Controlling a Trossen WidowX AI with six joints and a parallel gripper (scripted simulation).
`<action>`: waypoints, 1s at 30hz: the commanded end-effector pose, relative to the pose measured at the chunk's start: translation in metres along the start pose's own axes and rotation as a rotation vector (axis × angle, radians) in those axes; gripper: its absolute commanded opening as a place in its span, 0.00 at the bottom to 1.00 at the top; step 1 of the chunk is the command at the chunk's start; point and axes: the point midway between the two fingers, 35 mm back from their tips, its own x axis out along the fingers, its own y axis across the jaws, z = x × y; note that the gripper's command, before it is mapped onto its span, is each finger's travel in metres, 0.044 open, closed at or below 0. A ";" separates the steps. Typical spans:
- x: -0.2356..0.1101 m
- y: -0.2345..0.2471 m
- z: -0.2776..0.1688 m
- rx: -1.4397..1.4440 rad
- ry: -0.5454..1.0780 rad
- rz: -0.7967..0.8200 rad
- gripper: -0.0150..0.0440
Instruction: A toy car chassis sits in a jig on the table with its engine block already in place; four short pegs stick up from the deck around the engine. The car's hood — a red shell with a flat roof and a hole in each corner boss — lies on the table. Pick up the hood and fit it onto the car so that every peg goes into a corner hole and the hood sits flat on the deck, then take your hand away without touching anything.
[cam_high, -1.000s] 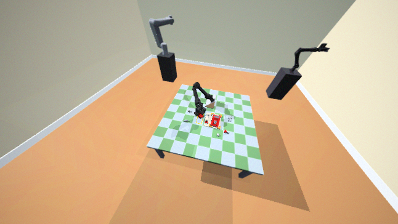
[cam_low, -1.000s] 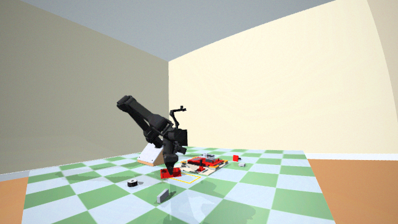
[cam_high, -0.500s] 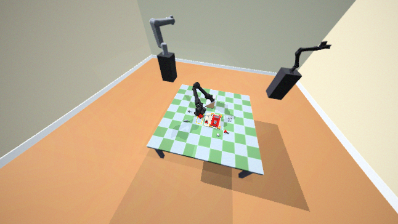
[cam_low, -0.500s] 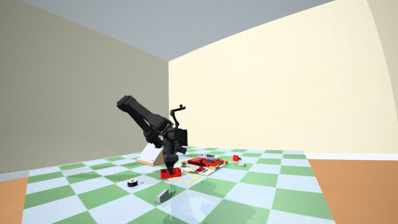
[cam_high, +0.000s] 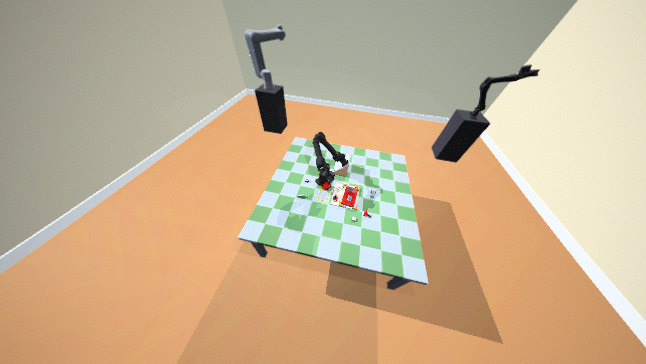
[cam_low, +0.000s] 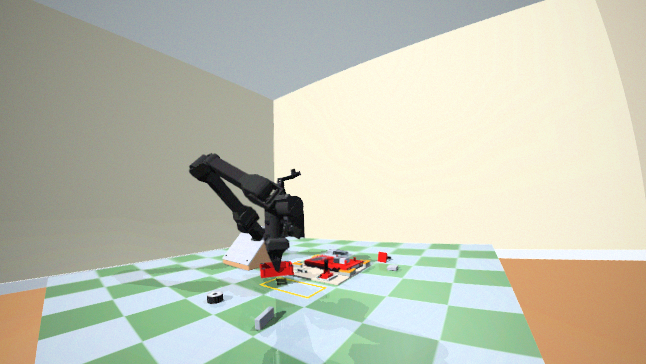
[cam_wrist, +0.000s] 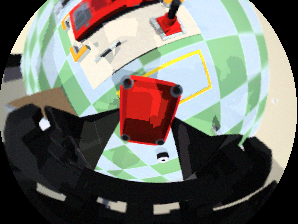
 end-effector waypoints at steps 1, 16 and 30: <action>-0.017 -0.003 -0.001 0.010 0.001 -0.009 0.25; -0.042 -0.002 0.001 0.045 -0.001 -0.002 0.25; -0.043 -0.011 0.006 0.457 0.000 -0.003 0.25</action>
